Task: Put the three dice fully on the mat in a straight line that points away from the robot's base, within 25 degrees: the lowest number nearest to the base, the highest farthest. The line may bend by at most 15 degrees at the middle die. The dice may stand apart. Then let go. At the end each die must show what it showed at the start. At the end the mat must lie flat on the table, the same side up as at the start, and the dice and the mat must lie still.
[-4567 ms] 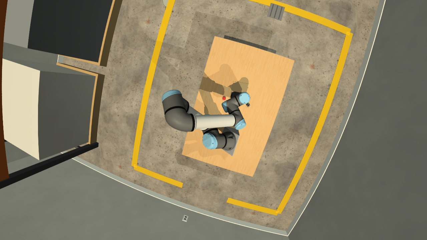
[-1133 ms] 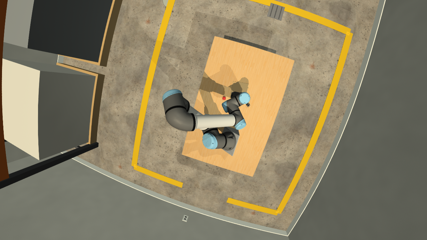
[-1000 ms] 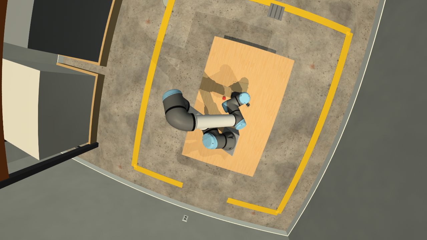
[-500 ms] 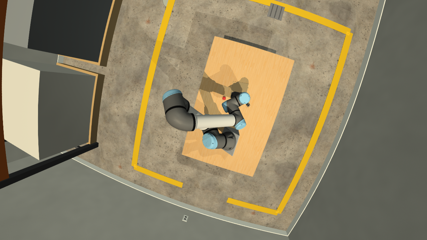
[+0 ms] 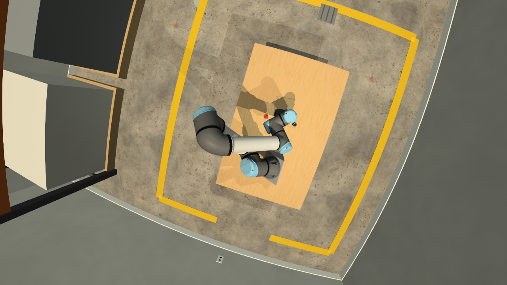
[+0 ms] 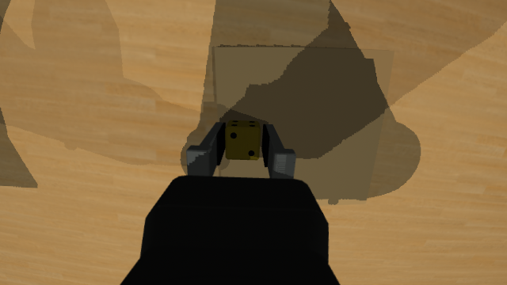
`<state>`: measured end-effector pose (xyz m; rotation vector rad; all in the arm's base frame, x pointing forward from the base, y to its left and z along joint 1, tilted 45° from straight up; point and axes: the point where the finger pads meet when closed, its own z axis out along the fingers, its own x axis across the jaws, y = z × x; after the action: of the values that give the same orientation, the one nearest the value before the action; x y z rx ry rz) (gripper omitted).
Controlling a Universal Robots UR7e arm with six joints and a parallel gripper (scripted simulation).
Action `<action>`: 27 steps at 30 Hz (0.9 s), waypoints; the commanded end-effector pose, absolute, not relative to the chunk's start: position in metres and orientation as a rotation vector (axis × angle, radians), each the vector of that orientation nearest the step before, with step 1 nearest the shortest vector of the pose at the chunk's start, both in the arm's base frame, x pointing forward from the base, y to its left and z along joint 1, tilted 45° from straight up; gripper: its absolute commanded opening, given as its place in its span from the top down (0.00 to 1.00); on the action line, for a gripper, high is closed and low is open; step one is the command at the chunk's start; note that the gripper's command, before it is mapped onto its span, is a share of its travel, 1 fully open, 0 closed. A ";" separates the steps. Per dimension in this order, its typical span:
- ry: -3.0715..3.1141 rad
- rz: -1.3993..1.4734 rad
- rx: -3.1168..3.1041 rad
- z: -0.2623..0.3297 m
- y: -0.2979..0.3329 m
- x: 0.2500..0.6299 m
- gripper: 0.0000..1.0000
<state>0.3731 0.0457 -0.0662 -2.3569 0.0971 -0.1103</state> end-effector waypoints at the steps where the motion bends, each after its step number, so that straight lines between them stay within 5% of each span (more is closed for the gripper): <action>1: 0.097 -0.108 -2.355 -0.067 0.047 0.372 0.33; 5: 0.097 -0.108 -2.355 -0.067 0.047 0.372 0.21; 27: 0.097 -0.114 -2.360 -0.048 0.026 0.371 0.21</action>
<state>0.3712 0.0420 -0.0612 -2.3541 0.0968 -0.1066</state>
